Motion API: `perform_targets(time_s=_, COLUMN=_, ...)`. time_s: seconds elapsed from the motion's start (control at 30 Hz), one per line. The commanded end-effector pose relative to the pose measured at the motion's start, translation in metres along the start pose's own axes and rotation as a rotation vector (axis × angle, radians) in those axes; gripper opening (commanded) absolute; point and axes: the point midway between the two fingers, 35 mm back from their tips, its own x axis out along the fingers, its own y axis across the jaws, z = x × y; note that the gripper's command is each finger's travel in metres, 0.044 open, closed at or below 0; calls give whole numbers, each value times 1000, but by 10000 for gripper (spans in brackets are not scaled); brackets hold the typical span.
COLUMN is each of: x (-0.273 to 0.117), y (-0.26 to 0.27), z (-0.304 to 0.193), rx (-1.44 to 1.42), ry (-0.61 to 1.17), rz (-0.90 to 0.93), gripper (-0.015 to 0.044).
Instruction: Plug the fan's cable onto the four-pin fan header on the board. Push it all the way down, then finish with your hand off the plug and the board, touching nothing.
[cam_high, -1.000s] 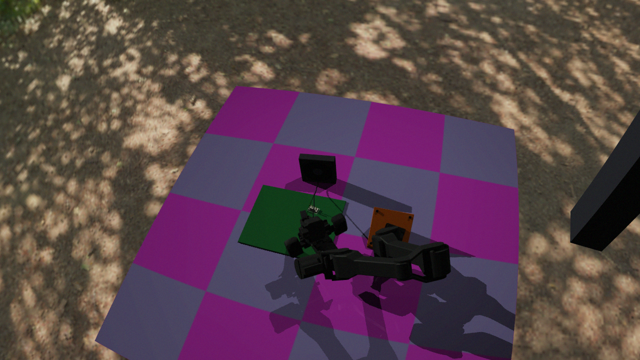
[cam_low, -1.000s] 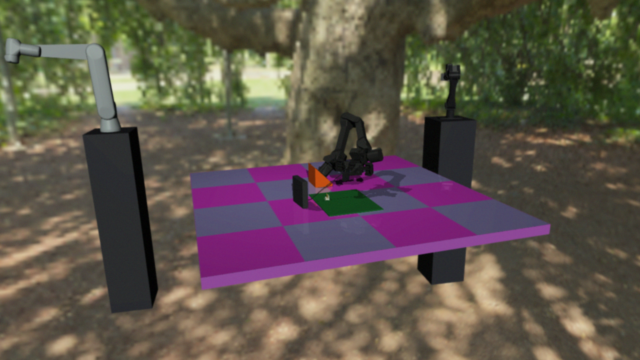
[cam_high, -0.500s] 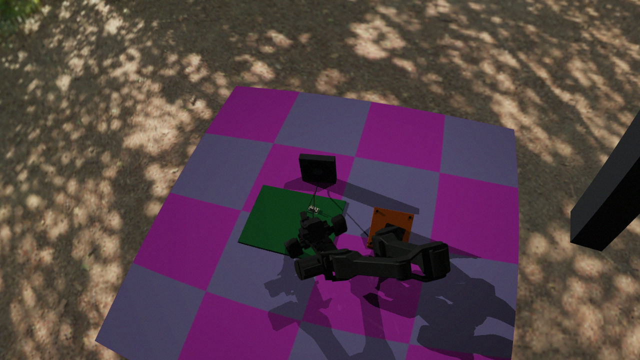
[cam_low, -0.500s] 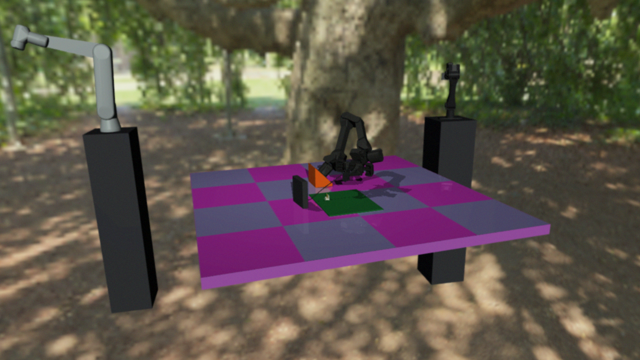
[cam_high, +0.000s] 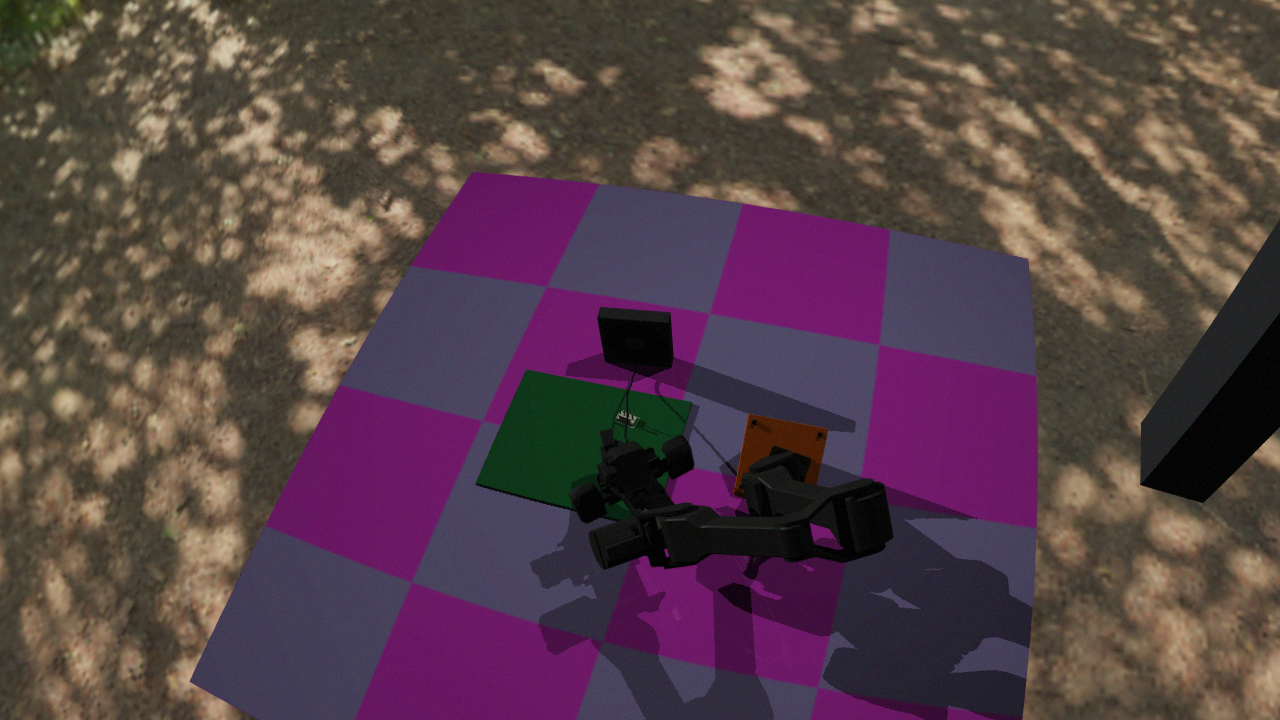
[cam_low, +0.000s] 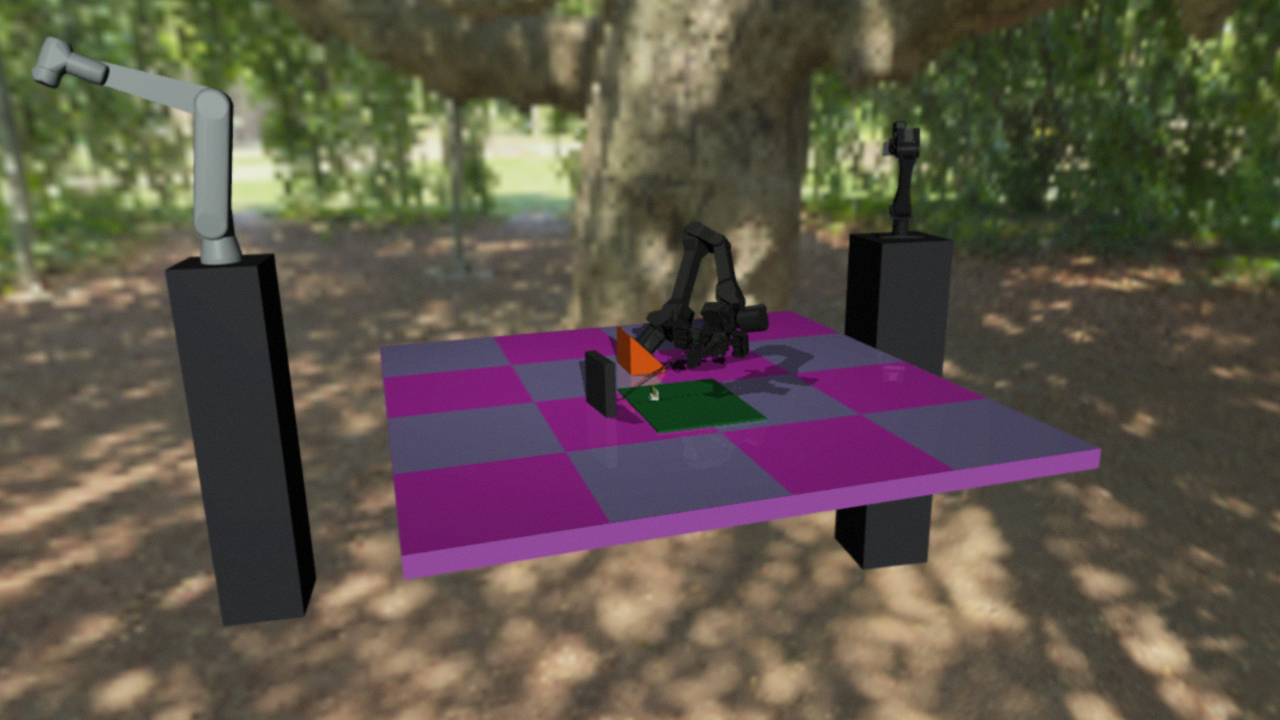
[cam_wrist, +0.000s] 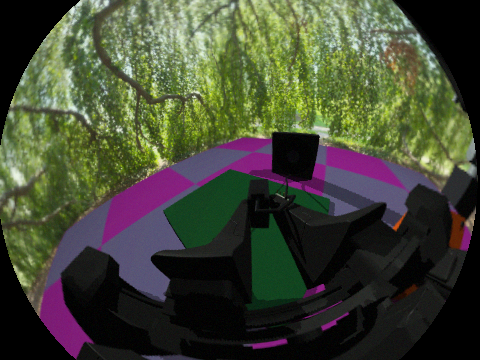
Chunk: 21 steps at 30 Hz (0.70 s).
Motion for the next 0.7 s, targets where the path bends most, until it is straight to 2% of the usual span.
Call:
perform_targets(time_s=0.0, x=0, y=1, z=-3, rx=7, ry=-5, rz=0, gripper=0)
perform_targets(time_s=0.67, x=3, y=2, z=-21, rx=7, ry=-4, rz=0, gripper=0)
